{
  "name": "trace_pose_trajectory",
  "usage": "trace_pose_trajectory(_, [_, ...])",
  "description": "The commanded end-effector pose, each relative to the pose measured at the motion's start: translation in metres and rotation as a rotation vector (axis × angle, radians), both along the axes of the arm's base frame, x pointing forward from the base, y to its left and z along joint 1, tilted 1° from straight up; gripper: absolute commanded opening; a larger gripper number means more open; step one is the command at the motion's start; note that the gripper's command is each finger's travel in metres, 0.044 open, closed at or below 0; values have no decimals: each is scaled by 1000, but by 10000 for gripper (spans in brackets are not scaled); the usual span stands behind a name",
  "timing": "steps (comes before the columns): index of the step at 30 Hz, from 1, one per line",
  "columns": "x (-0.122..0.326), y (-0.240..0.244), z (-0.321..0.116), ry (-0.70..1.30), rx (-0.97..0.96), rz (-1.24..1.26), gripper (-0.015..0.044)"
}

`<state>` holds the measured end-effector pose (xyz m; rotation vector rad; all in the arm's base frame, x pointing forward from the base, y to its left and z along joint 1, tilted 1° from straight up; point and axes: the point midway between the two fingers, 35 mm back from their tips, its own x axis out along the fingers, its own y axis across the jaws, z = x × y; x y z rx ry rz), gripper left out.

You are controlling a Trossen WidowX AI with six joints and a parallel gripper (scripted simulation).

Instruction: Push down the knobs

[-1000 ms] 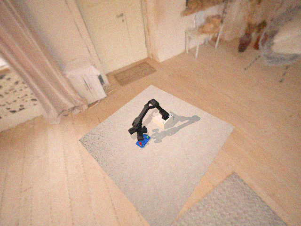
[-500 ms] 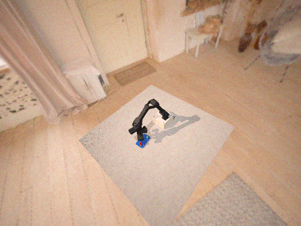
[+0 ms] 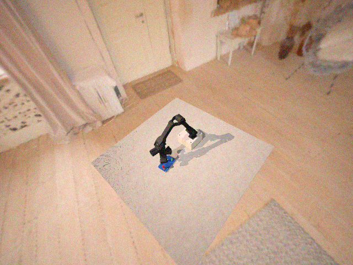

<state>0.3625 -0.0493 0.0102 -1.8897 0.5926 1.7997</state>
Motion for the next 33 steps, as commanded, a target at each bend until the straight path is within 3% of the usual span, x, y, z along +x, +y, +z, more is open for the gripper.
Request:
trace_pose_trajectory(1, [3,0,-17,9,4,3,0])
trace_pose_trajectory(33, [3,1,-25,9,4,3,0])
